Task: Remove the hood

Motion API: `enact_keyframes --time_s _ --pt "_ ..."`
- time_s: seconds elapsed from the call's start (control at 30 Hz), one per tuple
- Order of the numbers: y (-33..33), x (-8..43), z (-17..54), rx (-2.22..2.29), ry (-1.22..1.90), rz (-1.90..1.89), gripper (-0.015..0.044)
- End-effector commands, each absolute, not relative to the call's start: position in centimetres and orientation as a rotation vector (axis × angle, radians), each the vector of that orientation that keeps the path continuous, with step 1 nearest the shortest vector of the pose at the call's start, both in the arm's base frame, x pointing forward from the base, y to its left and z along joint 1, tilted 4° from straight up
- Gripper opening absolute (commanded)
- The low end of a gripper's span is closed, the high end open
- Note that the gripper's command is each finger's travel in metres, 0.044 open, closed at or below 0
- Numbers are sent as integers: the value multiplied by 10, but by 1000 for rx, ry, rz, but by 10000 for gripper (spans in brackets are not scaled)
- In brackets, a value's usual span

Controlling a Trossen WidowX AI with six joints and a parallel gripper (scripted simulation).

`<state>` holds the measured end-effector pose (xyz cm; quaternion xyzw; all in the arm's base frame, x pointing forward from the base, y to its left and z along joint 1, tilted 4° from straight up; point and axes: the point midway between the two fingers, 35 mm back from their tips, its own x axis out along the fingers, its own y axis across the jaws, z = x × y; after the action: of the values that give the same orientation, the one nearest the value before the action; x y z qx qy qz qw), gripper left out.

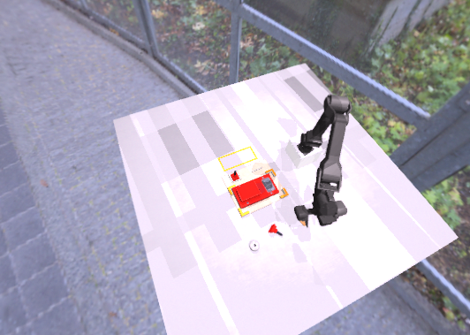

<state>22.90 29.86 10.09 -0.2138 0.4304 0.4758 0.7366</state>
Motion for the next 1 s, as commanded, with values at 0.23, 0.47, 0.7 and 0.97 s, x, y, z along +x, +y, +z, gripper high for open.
enact_keyframes --time_s 0.23,0.47,0.7,0.97 --pt "158 326 69 -155 1299 449 440" --pt "49 346 53 102 1482 55 440" --pt "11 350 48 197 1534 -79 440" --pt "11 350 43 197 1534 -79 440"
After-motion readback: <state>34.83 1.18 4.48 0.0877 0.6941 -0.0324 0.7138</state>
